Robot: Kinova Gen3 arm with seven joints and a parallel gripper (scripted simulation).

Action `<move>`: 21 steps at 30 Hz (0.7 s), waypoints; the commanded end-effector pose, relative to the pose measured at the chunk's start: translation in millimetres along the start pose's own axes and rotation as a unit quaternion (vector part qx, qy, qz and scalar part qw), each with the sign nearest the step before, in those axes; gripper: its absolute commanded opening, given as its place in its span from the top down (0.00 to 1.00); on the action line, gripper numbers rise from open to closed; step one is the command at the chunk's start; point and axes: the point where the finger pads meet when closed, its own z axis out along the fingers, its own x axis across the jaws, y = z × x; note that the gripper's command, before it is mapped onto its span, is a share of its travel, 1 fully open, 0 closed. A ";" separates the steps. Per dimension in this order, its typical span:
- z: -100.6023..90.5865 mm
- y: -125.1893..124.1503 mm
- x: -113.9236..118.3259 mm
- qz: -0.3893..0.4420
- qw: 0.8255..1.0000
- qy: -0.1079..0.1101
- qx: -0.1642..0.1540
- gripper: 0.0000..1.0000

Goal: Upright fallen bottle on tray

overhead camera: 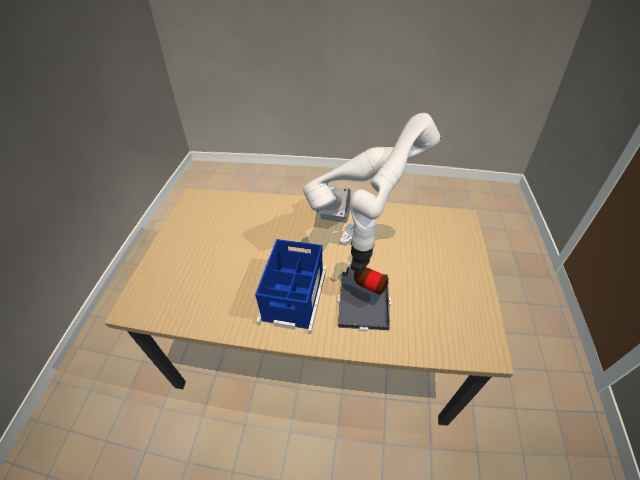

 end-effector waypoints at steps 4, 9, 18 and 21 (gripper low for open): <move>-12.0 1.8 2.3 0.000 1.000 0.003 -0.001 1.00; -20.8 1.7 2.1 0.000 1.000 0.003 -0.001 1.00; -32.5 1.6 1.9 0.000 1.000 0.003 -0.001 1.00; -37.2 1.6 1.8 0.000 1.000 0.003 -0.001 1.00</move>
